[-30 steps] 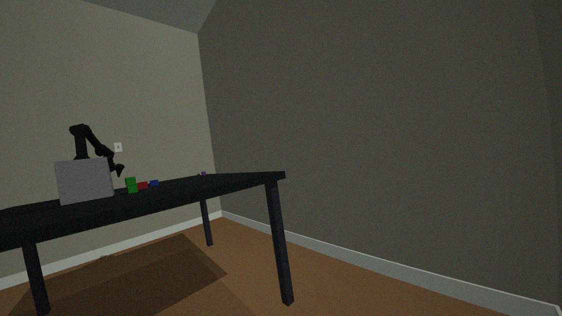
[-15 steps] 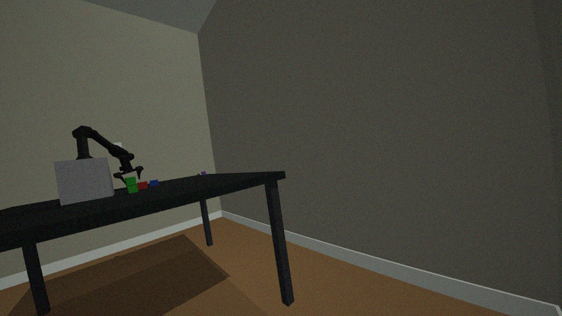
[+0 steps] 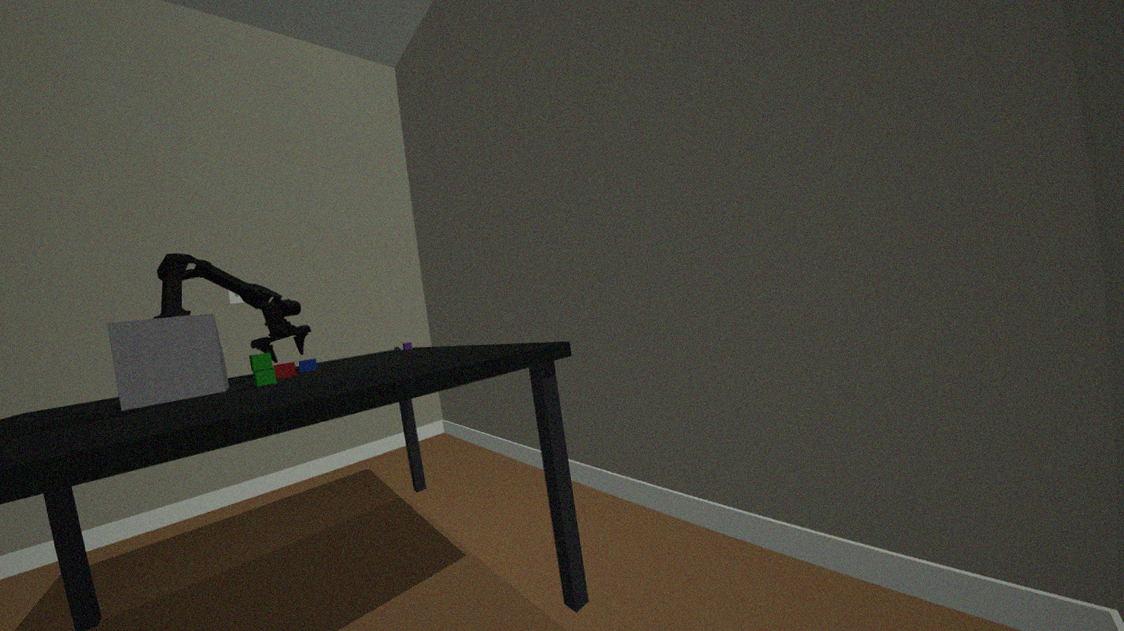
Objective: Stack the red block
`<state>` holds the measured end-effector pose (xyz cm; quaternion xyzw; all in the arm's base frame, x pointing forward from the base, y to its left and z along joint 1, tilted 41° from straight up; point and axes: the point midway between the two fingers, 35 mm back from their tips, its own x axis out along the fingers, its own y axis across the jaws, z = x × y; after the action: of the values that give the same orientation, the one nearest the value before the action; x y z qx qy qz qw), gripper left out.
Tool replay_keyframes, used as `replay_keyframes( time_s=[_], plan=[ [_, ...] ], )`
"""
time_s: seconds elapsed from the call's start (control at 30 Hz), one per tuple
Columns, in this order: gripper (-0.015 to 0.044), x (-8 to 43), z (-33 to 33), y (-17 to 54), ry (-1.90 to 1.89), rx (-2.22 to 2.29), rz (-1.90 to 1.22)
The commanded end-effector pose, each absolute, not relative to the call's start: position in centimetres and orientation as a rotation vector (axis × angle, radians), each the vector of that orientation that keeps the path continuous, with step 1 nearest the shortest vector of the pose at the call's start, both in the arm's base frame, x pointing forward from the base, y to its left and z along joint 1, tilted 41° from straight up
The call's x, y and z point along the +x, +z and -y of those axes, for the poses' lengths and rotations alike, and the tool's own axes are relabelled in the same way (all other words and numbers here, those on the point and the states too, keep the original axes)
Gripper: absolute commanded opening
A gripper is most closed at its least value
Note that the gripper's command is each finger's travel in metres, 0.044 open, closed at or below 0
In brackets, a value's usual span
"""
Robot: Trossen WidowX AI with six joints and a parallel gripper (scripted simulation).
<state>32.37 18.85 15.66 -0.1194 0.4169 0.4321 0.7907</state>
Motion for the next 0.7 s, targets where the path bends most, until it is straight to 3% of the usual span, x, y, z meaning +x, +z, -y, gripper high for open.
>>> replay_keyframes(
  time_s=[0.0, 0.67],
  plan=[
    [0.0440, 32.6, -15.3, 13.2, 0.824, -0.100, -1.047],
    [0.0440, 29.4, -1.6, 6.7, 0.270, 0.735, -1.473]
  ],
)
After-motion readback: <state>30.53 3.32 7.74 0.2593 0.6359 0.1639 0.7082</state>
